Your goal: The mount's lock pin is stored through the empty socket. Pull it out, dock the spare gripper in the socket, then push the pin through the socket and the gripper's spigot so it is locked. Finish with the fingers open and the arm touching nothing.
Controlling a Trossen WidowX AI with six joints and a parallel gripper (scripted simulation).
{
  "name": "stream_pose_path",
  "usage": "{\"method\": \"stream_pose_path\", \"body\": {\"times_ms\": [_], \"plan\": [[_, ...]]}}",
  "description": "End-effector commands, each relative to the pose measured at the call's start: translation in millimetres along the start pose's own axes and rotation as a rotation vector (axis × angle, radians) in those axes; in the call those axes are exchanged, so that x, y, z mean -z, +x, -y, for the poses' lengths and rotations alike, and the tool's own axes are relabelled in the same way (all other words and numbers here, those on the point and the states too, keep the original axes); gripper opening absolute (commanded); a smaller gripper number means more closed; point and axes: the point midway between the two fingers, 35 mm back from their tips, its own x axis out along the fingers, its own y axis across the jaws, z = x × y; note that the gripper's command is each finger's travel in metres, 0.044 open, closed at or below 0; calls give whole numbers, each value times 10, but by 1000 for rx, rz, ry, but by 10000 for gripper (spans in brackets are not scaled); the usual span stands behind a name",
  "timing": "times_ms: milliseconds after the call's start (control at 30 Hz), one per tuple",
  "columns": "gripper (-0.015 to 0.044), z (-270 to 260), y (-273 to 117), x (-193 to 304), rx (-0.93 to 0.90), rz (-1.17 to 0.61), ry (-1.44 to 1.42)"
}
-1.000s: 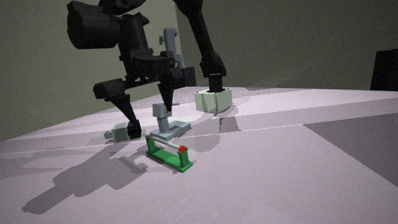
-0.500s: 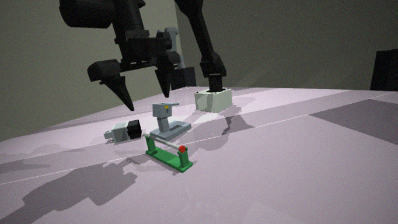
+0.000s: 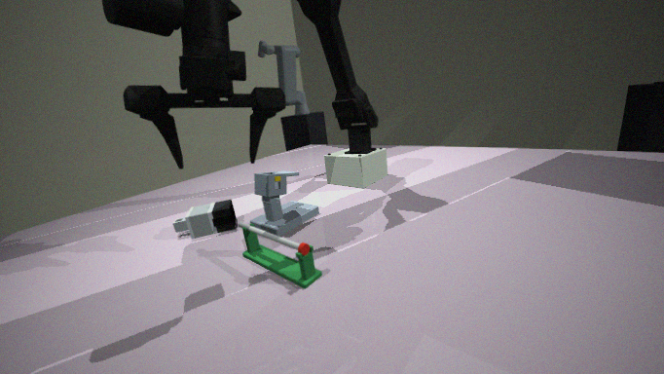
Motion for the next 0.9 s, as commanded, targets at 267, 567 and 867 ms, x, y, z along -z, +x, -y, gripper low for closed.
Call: {"method": "stream_pose_path", "body": {"times_ms": [267, 567, 867], "plan": [[440, 409, 114, 1158, 507, 238, 1225], [440, 468, 93, 1500, 641, 404, 1576], [440, 468, 93, 1500, 641, 404, 1576]]}}
